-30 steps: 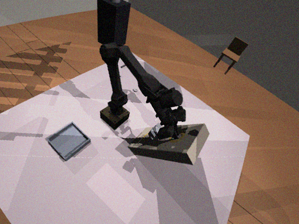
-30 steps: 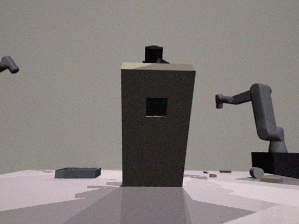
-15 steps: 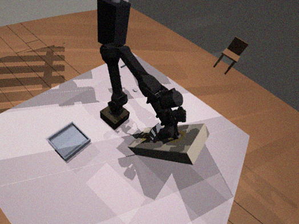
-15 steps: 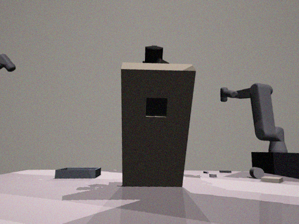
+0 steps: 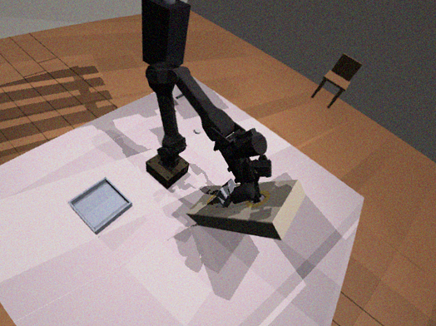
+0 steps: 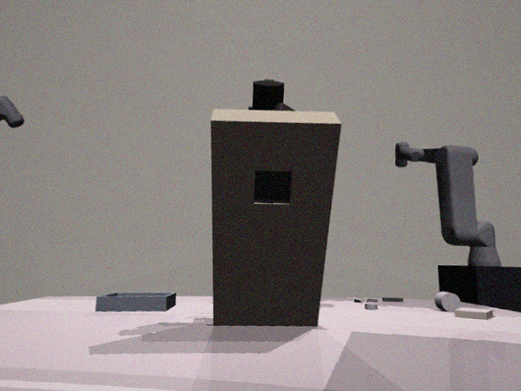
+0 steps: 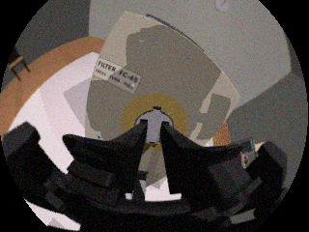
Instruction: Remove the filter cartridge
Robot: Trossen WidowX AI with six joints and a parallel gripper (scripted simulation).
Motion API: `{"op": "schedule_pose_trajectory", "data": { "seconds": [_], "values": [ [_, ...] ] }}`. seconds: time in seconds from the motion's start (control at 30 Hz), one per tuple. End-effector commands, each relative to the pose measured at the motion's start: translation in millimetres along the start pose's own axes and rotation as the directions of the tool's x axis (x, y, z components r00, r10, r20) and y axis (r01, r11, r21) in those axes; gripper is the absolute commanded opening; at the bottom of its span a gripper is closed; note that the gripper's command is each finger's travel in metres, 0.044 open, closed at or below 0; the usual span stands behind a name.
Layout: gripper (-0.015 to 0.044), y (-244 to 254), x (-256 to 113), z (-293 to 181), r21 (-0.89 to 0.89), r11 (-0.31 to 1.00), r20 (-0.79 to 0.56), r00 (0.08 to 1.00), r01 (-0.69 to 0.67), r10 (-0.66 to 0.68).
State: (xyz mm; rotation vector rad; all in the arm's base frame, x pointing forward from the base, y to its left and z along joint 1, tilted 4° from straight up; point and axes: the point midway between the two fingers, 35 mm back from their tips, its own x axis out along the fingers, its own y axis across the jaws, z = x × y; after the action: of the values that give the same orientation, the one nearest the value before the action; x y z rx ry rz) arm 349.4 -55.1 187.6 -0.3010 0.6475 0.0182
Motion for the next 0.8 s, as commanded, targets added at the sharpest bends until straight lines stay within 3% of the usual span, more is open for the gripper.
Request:
{"op": "schedule_pose_trajectory", "data": {
  "seconds": [0.0,0.37,0.77],
  "values": [
    [0.0000,-0.7,2.9,-0.1,-0.095,0.996,0.000,1.000,0.004,-0.004],
    [0.0000,-0.8,3.8,-0.1,-0.445,0.896,0.000,1.000,0.003,-0.004],
    [0.0000,-0.8,4.2,-0.1,-0.769,0.639,0.000,1.000,0.002,-0.004]
  ]
}}
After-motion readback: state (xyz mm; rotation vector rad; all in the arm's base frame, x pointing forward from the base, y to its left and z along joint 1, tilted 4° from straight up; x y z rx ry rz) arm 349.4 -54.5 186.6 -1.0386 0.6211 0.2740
